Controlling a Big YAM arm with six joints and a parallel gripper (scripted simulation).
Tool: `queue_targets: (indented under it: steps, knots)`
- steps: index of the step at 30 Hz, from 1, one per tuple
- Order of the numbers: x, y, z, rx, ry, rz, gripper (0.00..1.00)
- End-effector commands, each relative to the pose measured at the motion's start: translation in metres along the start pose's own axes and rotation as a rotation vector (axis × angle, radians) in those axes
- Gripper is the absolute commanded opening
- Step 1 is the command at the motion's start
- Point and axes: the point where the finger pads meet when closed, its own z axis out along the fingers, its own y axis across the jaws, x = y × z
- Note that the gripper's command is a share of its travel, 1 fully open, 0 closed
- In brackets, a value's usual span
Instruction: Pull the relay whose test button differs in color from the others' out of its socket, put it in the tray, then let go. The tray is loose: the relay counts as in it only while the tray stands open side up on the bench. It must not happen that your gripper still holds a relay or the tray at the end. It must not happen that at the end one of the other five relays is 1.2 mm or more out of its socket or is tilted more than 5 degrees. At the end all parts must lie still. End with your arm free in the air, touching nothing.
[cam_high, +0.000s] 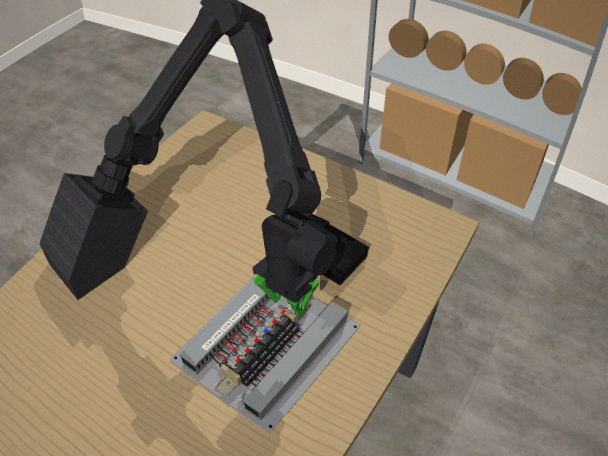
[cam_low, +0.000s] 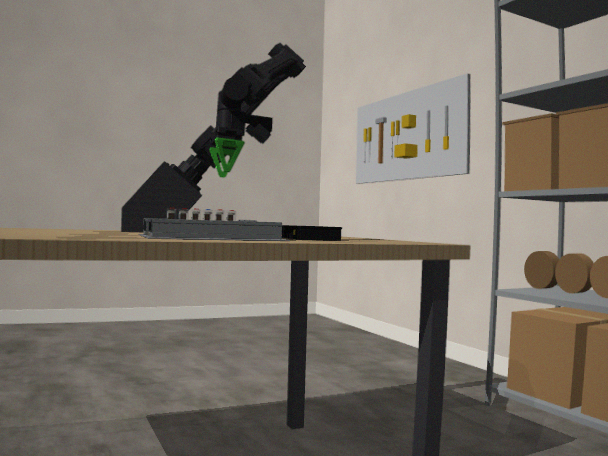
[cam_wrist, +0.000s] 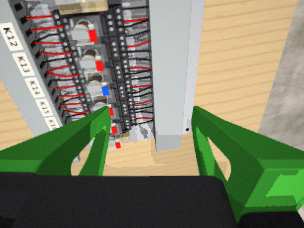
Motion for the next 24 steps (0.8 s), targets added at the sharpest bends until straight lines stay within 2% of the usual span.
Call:
queue_targets:
  steps: [1,7,12,24]
  knots:
    - [-0.005,0.007,-0.015,-0.006,-0.010,-0.030,0.59]
    - [-0.020,0.028,-0.004,-0.076,-0.038,-0.055,0.59]
    - [-0.028,0.039,0.002,-0.115,-0.053,-0.068,0.59]
    - [-0.023,0.044,-0.002,-0.122,-0.060,-0.056,0.59]
